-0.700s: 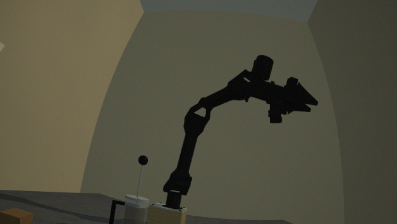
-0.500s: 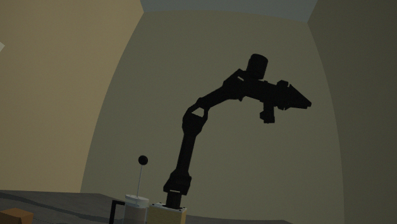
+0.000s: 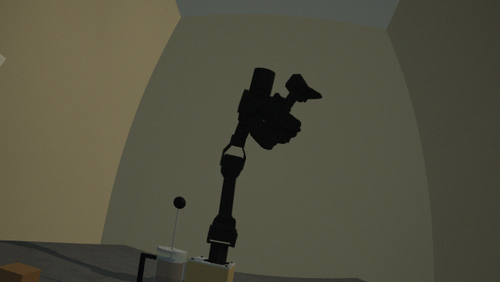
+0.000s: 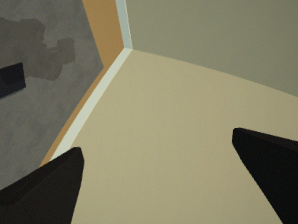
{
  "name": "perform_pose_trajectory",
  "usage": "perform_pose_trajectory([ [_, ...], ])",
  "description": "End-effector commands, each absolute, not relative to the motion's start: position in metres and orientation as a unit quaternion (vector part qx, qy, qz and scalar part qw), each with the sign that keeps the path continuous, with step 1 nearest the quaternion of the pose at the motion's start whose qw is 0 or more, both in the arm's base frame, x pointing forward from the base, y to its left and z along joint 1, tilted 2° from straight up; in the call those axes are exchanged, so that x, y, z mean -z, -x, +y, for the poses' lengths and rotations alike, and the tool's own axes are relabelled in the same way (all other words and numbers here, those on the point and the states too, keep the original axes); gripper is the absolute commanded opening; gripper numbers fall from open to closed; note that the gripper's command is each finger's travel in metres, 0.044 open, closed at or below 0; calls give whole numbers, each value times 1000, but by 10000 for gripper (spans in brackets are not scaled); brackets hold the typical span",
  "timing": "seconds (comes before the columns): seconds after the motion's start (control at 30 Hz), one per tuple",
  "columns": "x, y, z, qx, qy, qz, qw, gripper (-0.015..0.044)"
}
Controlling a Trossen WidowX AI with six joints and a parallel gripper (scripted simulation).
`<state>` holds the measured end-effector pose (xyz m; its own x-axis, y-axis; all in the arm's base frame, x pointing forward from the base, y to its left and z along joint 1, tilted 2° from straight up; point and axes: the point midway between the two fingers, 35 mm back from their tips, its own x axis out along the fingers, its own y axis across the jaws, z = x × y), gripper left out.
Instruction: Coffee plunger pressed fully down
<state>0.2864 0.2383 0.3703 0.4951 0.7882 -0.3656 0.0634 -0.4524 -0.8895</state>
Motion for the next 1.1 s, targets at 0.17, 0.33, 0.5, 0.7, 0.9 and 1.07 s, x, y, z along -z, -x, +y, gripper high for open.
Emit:
perform_pose_trajectory([
  [0.17,-342,-268,116,-358,565,17,744,440],
  [0.33,-324,-250,73,-283,441,120,843,440],
  [0.5,-303,-230,35,-186,296,198,916,440],
  [0.7,-274,-203,-2,-51,108,252,960,440],
  [0.9,-252,-179,-17,29,-17,264,964,440],
  [1.07,-225,-179,-16,29,-17,264,964,440],
])
